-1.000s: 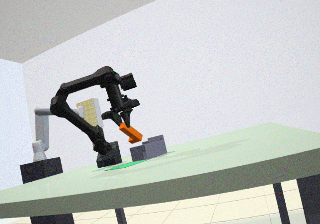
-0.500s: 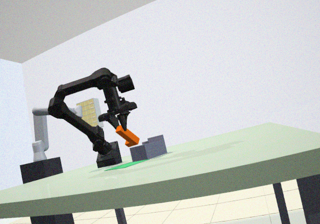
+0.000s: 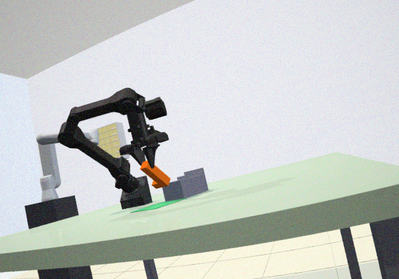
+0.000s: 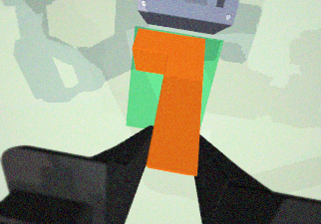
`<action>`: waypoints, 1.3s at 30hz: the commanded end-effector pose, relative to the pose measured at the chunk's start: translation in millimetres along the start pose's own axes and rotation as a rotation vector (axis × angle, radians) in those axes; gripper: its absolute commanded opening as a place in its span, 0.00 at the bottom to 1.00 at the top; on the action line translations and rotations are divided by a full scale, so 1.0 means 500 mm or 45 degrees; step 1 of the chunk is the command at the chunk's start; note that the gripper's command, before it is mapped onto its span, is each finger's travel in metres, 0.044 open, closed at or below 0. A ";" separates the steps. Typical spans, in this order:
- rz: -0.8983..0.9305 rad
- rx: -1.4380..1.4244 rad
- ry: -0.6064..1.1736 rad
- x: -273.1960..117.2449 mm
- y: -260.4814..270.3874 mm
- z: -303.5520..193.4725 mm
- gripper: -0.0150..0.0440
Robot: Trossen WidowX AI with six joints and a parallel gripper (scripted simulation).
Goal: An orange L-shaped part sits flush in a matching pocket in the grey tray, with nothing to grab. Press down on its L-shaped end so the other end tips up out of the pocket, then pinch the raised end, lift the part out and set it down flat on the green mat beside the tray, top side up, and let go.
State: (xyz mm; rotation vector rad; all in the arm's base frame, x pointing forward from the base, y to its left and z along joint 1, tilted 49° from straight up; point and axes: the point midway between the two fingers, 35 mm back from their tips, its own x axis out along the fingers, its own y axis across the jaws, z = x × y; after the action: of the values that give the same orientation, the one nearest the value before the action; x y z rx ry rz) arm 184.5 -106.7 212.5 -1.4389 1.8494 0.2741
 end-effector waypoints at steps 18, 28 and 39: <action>0.024 0.001 0.036 0.061 0.008 -0.024 0.25; 0.027 0.002 0.040 0.092 0.009 -0.028 0.25; 0.027 0.002 0.042 0.099 0.010 -0.030 0.25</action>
State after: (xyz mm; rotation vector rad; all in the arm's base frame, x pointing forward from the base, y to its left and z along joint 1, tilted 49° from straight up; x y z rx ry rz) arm 170.5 -149.6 188.9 -1.4271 1.8888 0.2578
